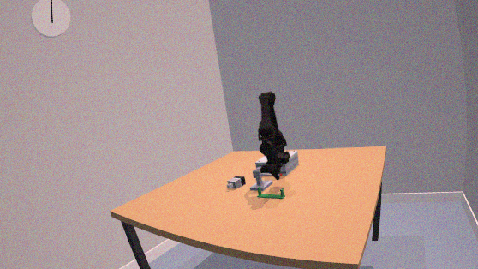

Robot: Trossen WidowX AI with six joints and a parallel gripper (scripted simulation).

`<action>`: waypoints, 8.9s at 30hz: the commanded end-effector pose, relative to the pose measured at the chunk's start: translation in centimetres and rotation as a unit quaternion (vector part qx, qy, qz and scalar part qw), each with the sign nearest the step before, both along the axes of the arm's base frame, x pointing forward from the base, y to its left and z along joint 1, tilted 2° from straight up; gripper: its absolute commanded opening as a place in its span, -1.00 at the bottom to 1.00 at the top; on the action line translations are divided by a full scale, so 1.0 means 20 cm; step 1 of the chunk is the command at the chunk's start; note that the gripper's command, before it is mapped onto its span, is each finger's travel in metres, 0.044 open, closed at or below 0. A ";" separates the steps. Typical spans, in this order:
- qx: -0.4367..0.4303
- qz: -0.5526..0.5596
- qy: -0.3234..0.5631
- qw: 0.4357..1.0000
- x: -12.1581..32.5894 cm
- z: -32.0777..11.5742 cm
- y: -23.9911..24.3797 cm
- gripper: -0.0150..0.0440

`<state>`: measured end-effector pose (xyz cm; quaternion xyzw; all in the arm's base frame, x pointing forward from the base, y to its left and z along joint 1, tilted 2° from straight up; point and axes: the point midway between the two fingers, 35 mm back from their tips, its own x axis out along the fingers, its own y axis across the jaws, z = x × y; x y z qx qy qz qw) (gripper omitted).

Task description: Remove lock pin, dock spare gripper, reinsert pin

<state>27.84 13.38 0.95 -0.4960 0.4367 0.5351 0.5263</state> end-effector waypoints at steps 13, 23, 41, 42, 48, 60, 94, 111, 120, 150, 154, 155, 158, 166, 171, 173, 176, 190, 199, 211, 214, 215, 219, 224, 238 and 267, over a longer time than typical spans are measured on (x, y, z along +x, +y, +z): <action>0.010 0.004 0.000 1.000 0.00 0.03 0.06 -0.49; 0.010 0.004 -0.001 1.000 0.00 0.03 0.10 -0.49; 0.008 0.003 0.001 1.000 -0.01 0.03 0.18 -0.49; 0.008 0.003 0.001 1.000 -0.01 0.03 0.18 -0.49; 0.007 0.003 0.002 1.000 -0.01 0.03 0.21 -0.49; 0.006 0.003 0.005 1.000 -0.01 0.04 0.26 -0.49; 0.003 0.006 0.015 1.000 -0.04 0.15 0.34 -0.49; 0.000 0.007 0.019 1.000 -0.01 0.18 0.36 -0.49; 0.001 0.002 0.020 1.000 0.11 0.21 0.42 -0.49; 0.002 0.000 0.016 1.000 0.47 0.25 0.59 -0.49; 0.002 0.000 0.016 1.000 0.47 0.23 0.59 -0.49; 0.002 0.000 0.016 1.000 0.47 0.22 0.59 -0.49; 0.001 0.000 0.017 1.000 0.48 0.19 0.59 -0.49; 0.001 0.000 0.018 1.000 0.48 0.13 0.59 -0.49; 0.000 0.000 0.019 1.000 0.48 0.09 0.59 -0.49; 0.000 0.000 0.019 1.000 0.48 0.07 0.59 -0.49; 0.000 0.000 0.020 1.000 0.49 0.05 0.59 -0.49; -0.002 0.000 0.022 1.000 0.49 -0.06 0.59 -0.49; -0.002 0.000 0.023 1.000 0.50 -0.10 0.59 -0.49; -0.003 -0.003 0.024 1.000 0.49 -0.10 0.59 0.19; -0.003 -0.003 0.024 1.000 0.49 -0.10 0.59 0.19; -0.003 -0.003 0.024 1.000 0.49 -0.10 0.59 0.19; -0.003 -0.003 0.024 1.000 0.49 -0.04 0.59 0.19; -0.006 -0.002 0.029 1.000 0.48 0.00 0.58 0.19; -0.009 -0.001 0.035 0.999 0.46 0.15 0.57 0.19; -0.028 -0.003 -0.006 1.000 0.47 0.54 0.27 0.12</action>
